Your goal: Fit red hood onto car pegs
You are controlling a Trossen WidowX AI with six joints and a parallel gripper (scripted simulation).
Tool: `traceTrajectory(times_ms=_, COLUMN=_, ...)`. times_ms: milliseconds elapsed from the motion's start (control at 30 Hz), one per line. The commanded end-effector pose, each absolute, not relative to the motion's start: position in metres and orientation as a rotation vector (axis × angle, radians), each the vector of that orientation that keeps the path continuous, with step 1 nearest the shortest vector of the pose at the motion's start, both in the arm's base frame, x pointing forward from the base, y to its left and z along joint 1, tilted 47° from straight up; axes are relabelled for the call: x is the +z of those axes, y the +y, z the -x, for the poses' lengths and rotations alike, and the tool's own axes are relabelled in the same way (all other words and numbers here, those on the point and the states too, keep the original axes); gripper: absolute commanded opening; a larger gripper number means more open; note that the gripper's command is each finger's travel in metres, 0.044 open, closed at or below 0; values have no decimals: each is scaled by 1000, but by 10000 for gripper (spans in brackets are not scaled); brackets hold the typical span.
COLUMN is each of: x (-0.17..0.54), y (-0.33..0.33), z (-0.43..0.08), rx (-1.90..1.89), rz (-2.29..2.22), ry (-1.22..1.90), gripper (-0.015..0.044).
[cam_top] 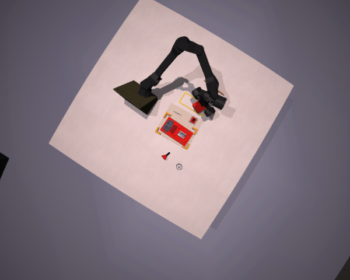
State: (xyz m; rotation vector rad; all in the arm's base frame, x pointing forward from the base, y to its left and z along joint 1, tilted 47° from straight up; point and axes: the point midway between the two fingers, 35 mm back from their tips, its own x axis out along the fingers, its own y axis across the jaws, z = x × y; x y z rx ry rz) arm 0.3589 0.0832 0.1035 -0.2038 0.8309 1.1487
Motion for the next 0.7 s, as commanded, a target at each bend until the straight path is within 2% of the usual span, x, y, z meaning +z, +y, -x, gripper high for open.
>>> traceTrajectory(times_ms=0, x=101, y=85, z=-359, rx=1146, rz=201, ry=839, gripper=440)
traceTrajectory(times_ms=633, x=94, y=92, z=-360, rx=1146, rz=201, ry=838, gripper=440)
traceTrajectory(times_ms=667, x=97, y=91, z=-360, rx=1149, rz=203, ry=831, gripper=414)
